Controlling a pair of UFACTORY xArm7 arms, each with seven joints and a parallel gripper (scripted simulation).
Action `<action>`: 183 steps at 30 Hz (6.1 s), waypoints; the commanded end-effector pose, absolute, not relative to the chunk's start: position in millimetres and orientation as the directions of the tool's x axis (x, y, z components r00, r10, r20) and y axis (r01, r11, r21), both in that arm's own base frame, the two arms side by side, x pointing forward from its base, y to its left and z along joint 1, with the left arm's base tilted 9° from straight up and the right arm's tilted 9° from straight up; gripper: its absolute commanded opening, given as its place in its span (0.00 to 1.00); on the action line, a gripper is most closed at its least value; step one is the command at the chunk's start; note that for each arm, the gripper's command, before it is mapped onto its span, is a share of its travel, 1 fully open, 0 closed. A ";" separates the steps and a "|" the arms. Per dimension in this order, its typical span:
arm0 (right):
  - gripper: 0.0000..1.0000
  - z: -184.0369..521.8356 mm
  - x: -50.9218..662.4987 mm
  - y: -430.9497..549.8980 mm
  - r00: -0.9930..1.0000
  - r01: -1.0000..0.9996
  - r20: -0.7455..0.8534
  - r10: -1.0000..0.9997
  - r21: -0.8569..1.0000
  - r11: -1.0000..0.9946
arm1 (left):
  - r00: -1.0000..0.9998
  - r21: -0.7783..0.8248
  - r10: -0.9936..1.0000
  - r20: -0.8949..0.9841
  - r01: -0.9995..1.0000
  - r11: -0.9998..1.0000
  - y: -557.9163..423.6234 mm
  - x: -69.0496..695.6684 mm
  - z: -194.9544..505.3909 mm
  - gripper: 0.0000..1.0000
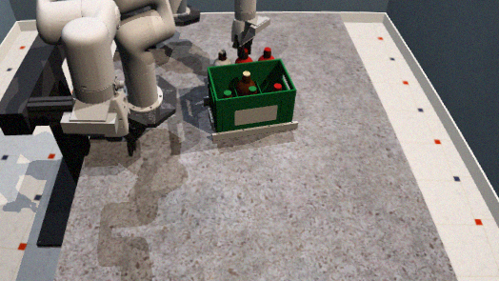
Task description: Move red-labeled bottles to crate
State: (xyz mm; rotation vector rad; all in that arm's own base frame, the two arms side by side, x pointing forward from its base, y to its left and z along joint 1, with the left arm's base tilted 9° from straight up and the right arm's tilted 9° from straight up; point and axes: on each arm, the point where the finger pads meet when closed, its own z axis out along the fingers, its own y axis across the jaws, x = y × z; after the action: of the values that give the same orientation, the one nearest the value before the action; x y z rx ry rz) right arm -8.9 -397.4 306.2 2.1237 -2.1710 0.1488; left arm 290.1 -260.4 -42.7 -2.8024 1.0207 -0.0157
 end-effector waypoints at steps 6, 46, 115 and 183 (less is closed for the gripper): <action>1.00 307.8 -8.9 -398.2 -0.022 -1.000 0.144 -0.989 0.000 0.022 | 0.767 -0.152 -0.641 -0.042 -0.638 -0.754 -261.4 290.7 -41.4 0.00; 1.00 307.8 -8.9 -398.2 -0.022 -1.000 0.144 -0.989 0.000 0.022 | 0.767 -0.153 -0.640 -0.042 -0.638 -0.754 -265.5 288.2 -8.2 0.00; 1.00 307.8 -8.9 -398.2 -0.022 -1.000 0.144 -0.989 0.000 0.022 | 0.767 -0.153 -0.640 -0.042 -0.638 -0.755 -270.0 286.2 22.4 0.00; 1.00 307.8 -8.9 -398.2 -0.022 -1.000 0.144 -0.989 0.000 0.022 | 0.767 -0.152 -0.640 -0.042 -0.638 -0.755 -274.4 284.3 51.2 0.00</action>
State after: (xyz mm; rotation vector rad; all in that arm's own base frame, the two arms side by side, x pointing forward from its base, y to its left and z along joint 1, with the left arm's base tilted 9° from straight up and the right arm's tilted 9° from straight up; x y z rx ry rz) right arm -8.9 -397.4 306.2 2.1237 -2.1710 0.1488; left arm 283.8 -272.9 47.6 -2.8018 1.0201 -0.0152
